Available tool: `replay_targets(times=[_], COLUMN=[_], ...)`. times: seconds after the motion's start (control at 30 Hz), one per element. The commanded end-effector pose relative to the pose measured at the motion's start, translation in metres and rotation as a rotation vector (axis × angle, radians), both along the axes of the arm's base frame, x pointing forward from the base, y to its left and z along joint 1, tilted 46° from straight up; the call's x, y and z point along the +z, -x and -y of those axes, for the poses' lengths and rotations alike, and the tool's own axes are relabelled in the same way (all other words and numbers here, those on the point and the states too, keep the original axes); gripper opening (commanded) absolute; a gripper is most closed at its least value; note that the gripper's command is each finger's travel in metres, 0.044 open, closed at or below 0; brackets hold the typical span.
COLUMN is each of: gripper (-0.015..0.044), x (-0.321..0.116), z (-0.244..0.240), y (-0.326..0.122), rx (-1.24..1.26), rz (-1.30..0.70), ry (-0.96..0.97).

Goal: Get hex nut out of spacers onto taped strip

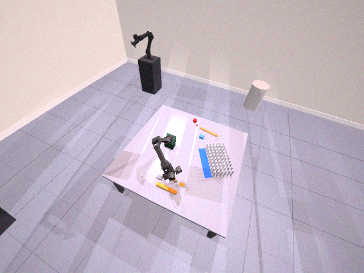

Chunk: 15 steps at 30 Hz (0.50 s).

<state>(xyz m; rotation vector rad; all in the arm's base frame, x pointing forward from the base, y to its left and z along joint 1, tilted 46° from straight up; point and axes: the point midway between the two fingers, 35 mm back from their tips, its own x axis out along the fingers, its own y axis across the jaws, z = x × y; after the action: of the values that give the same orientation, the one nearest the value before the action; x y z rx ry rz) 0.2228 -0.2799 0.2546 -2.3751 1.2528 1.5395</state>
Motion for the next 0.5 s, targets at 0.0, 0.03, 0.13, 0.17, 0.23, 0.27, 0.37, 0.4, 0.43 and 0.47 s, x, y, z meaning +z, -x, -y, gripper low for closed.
replay_targets(times=[0.0, 0.03, 0.13, 0.17, 0.23, 0.27, 0.37, 0.4, 0.43, 0.47], gripper=[0.028, 0.028, 0.028, 0.028, 0.028, 0.028, 0.028, 0.028, 0.028, 0.028], x=[-0.008, -0.009, -0.013, -0.014, -0.016, -0.017, -0.021, -0.022, -0.023, -0.024], z=[0.005, 0.006, 0.01, 0.011, 0.013, 0.014, 0.018, 0.019, 0.02, 0.022], y=[-0.001, -0.001, -0.001, -0.001, -0.001, -0.001, -0.002, -0.002, -0.002, -0.002], rx=[0.003, 0.003, 0.003, 0.003, 0.003, 0.003, 0.003, 0.003, 0.003, 0.003], rz=[-0.007, -0.007, -0.007, -0.007, -0.007, -0.007, -0.007, -0.007, -0.007, -0.007], ry=[-0.01, -0.01, -0.01, -0.01, -0.01, -0.01, -0.009, -0.009, -0.009, -0.009])
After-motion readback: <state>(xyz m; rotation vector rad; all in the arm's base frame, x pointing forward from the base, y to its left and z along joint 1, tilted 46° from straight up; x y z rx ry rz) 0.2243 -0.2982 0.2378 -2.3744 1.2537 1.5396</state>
